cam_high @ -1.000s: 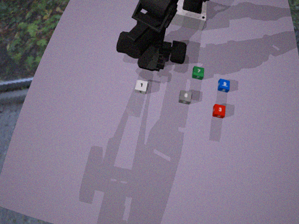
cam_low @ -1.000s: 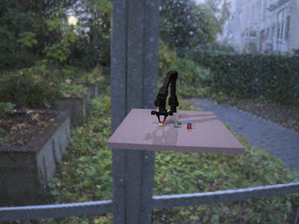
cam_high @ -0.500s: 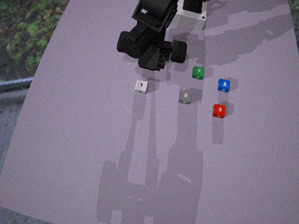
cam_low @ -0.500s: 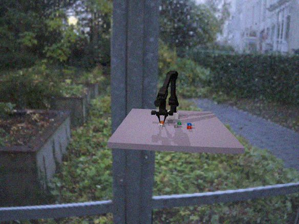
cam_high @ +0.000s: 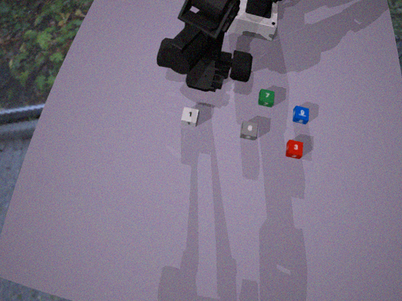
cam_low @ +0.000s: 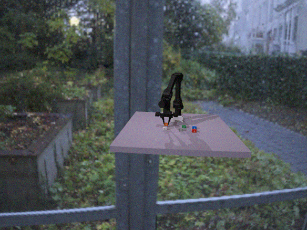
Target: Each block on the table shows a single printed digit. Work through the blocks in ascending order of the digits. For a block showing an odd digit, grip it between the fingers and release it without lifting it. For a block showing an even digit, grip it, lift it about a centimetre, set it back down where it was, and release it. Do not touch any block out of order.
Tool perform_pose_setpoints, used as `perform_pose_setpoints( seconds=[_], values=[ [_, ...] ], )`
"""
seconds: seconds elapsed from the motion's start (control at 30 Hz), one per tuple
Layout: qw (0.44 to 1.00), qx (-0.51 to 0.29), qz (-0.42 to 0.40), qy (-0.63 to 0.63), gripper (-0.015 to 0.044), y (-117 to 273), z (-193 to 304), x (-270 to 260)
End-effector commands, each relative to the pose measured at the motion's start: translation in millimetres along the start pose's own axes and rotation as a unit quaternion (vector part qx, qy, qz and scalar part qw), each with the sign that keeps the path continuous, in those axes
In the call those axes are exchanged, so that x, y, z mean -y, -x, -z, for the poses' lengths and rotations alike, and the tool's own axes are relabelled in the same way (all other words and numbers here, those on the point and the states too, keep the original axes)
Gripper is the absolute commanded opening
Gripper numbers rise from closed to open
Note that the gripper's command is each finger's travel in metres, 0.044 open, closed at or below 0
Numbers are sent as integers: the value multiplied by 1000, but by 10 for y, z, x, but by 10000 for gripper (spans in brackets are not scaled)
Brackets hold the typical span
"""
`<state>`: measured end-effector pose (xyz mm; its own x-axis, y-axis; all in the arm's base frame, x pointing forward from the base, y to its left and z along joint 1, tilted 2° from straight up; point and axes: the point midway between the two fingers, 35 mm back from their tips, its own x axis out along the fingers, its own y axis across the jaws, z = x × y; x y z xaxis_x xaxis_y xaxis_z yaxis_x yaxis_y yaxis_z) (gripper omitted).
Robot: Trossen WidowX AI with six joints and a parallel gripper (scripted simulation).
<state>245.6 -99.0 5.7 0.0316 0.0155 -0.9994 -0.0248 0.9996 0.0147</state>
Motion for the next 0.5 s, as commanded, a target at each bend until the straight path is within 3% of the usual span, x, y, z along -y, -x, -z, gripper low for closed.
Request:
perform_pose_setpoints(
  seconds=[0.0,0.47],
  values=[
    [1000,2,1,-2,120,15,-11,6],
    [1000,2,1,-2,120,-114,-11,6]
  ],
)
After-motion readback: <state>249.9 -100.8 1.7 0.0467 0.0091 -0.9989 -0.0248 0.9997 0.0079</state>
